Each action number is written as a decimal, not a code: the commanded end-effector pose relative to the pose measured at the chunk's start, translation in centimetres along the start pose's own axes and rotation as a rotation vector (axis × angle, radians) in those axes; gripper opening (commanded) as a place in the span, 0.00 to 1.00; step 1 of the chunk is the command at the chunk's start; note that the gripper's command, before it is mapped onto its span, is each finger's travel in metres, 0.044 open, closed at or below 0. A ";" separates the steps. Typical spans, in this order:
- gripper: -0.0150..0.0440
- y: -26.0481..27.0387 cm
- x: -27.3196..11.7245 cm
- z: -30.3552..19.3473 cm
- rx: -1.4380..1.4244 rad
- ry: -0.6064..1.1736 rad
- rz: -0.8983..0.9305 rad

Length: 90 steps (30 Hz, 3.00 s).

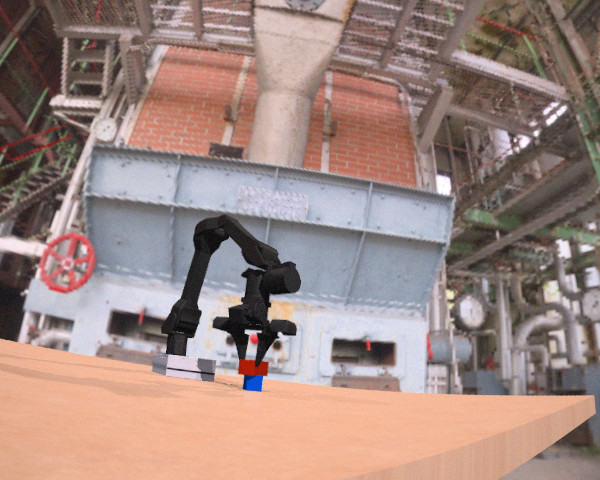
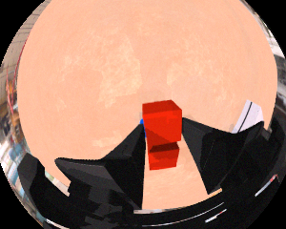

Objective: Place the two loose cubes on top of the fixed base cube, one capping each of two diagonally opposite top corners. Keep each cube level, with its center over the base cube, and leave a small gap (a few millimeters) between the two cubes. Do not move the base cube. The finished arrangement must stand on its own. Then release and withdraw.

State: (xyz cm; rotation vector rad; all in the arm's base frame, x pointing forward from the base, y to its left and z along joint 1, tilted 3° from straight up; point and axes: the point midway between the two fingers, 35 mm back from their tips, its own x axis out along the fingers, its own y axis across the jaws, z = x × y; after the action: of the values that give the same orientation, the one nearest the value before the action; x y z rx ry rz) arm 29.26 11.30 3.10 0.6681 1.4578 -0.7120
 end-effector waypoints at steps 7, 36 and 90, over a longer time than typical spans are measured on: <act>0.60 0.0 -0.9 0.0 0.000 0.000 0.000; 0.60 0.0 -3.8 0.0 0.000 0.000 0.000; 0.93 1.8 -7.1 -13.9 -0.011 0.015 -0.005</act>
State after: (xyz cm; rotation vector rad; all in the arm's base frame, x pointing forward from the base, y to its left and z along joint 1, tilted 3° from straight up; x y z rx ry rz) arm 23.91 20.82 10.01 0.6412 1.4720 -0.6822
